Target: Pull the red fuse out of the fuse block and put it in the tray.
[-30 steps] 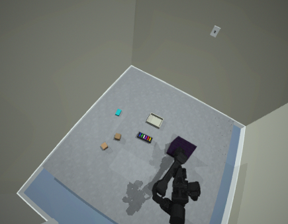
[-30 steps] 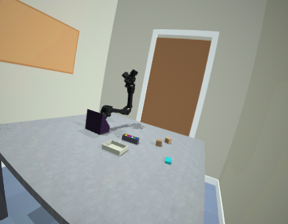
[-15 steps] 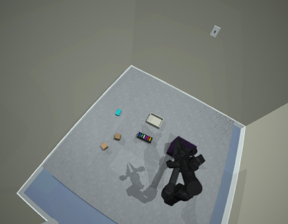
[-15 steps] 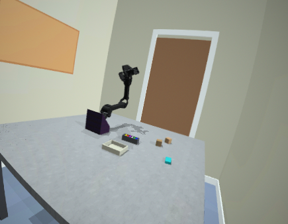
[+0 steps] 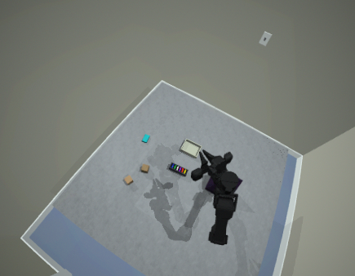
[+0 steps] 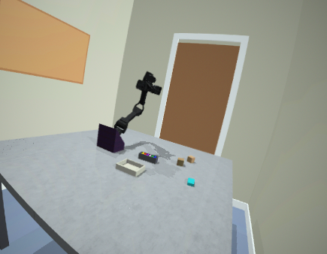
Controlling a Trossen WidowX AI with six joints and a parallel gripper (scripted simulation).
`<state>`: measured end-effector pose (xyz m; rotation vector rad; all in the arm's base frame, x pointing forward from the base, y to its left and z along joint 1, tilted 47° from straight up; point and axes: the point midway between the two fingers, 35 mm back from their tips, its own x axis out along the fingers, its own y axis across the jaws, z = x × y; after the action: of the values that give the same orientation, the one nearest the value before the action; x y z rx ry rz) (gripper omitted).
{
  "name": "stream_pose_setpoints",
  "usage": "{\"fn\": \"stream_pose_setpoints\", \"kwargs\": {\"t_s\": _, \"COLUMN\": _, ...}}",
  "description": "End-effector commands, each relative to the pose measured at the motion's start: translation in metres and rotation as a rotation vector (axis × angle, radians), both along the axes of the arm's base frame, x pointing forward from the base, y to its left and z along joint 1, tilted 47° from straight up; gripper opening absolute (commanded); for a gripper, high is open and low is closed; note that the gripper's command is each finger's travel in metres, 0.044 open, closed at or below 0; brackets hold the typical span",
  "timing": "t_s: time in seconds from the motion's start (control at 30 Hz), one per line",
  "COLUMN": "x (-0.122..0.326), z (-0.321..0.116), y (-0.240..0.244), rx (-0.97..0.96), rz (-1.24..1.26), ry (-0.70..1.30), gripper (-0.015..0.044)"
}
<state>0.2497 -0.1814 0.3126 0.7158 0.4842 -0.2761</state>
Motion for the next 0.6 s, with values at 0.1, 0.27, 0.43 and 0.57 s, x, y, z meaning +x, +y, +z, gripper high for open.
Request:
{"fn": "stream_pose_setpoints", "kwargs": {"t_s": 0.1, "x": 0.046, "z": -0.077, "y": 0.042, "rx": -0.208, "rz": 0.514, "ry": 0.140, "gripper": 0.0066}}
{"fn": "stream_pose_setpoints", "kwargs": {"t_s": 0.27, "x": 0.059, "z": -0.111, "y": 0.072, "rx": -0.235, "rz": 0.726, "ry": 0.168, "gripper": 0.0066}}
{"fn": "stream_pose_setpoints", "kwargs": {"t_s": 0.43, "x": 0.066, "z": -0.148, "y": 0.105, "rx": -0.340, "rz": 1.002, "ry": 0.172, "gripper": 0.0066}}
{"fn": "stream_pose_setpoints", "kwargs": {"t_s": 0.57, "x": 0.066, "z": -0.184, "y": 0.139, "rx": -0.468, "rz": 1.304, "ry": 0.136, "gripper": 0.0066}}
